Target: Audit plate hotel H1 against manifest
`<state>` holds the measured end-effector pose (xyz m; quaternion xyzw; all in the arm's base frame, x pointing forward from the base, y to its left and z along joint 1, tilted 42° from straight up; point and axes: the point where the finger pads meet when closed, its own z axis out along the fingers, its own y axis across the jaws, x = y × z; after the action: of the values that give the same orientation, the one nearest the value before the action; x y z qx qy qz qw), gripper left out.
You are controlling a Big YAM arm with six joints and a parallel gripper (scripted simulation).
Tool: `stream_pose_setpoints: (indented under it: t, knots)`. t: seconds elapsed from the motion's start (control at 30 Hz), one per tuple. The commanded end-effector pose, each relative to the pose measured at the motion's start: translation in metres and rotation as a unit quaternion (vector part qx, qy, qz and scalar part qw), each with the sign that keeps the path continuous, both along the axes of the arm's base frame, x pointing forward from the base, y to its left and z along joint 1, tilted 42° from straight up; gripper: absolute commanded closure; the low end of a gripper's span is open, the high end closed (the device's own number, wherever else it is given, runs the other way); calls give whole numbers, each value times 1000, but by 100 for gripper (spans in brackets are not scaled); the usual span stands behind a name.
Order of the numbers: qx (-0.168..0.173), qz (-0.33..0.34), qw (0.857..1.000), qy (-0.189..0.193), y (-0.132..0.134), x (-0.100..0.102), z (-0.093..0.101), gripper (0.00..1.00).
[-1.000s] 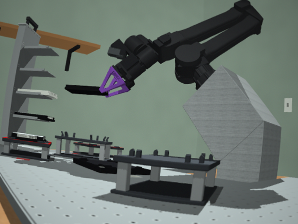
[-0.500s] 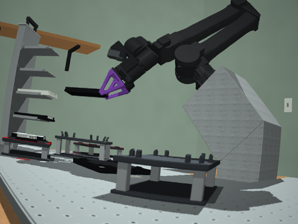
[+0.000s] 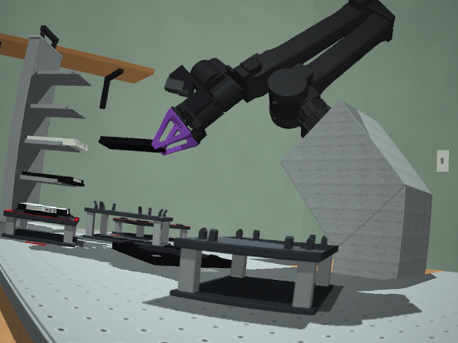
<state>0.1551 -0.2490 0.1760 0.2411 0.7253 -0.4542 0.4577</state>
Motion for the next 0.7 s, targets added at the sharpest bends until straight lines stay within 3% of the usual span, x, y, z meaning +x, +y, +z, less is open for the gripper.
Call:
stream_pose_setpoints:
  t: [0.0,0.67]
  knots:
    - [-9,3,1000,2,-1,1,0,14]
    - [-8,0,1000,2,-8,-1,-8,14]
